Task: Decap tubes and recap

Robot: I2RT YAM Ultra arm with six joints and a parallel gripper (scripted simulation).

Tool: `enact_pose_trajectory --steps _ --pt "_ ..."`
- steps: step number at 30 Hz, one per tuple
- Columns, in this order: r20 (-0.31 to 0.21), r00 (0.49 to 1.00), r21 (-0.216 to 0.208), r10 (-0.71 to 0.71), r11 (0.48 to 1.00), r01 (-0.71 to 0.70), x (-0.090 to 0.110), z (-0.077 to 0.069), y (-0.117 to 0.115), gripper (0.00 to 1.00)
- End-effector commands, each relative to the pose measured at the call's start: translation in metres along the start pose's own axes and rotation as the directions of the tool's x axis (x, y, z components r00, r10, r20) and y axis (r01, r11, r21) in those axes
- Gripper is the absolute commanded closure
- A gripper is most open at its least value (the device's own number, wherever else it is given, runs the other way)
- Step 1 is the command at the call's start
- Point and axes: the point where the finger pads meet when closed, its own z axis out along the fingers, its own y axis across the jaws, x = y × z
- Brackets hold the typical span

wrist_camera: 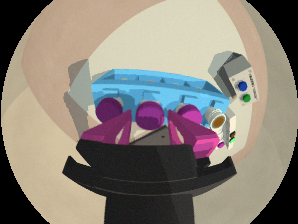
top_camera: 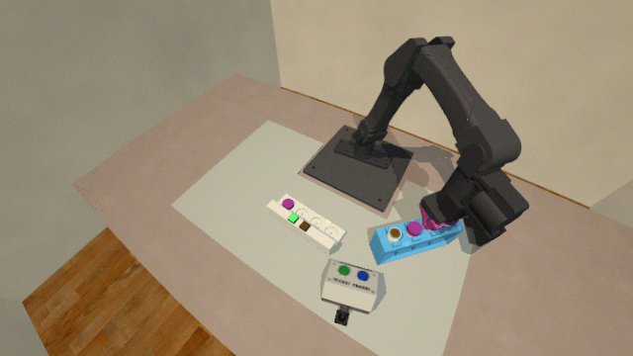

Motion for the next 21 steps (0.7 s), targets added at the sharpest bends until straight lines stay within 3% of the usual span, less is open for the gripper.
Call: enact_pose_trajectory --steps 1,6,15,16,21 --pt "0.016 0.983 0.004 -0.182 0.983 0.181 -0.0025 -0.0048 -0.0001 0.51" --pt "0.015 0.933 0.006 -0.360 0.933 0.360 -0.0028 -0.0049 -0.0004 0.51" --pt "0.015 0.933 0.006 -0.360 0.933 0.360 -0.0033 -0.0055 -0.0006 0.51" --pt "0.015 0.933 0.006 -0.360 0.933 0.360 -0.0033 -0.0055 -0.0006 1.00" --pt "0.015 0.933 0.006 -0.360 0.933 0.360 -0.0033 -0.0055 -0.0005 1.00"
